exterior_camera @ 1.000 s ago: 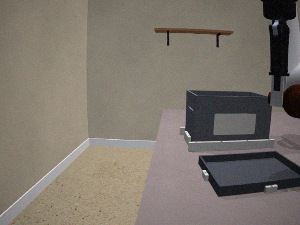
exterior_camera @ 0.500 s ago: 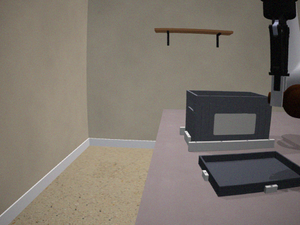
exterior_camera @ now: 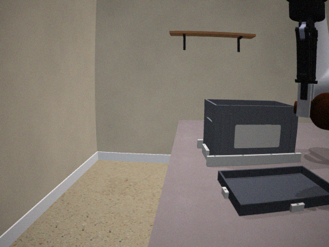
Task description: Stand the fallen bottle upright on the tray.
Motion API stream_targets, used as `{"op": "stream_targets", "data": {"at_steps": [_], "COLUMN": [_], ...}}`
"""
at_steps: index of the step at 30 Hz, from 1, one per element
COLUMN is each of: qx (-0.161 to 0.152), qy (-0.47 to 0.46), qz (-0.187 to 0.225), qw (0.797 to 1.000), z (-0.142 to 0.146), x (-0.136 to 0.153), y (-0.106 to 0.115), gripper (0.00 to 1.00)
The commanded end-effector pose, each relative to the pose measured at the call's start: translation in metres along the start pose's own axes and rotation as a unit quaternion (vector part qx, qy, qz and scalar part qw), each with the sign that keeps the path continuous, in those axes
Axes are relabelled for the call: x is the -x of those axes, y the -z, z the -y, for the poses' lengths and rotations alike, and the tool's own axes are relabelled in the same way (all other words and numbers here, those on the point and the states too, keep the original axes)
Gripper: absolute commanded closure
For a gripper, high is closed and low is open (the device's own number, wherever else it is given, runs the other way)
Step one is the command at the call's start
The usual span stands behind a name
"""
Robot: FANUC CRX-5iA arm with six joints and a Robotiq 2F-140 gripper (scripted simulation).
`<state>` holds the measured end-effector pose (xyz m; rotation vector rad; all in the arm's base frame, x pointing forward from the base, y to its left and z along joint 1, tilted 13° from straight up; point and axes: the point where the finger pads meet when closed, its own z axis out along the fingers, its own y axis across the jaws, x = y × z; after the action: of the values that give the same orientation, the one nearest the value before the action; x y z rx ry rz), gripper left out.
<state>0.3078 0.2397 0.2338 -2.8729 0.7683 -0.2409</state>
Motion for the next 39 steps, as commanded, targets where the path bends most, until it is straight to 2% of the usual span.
{"op": "stream_targets", "data": {"at_steps": [1, 28, 39], "qx": [0.001, 0.001, -0.001], "qy": [0.000, 0.000, 0.000], "qz": [-0.004, -0.074, -0.085], "qw": [1.000, 0.997, 0.996], "z": [-0.0003, -0.0006, 0.0004], "x": [0.0001, 0.0025, 0.0030], "y": [0.0000, 0.0001, 0.0007], "gripper": [1.00, 1.00, 1.00]}}
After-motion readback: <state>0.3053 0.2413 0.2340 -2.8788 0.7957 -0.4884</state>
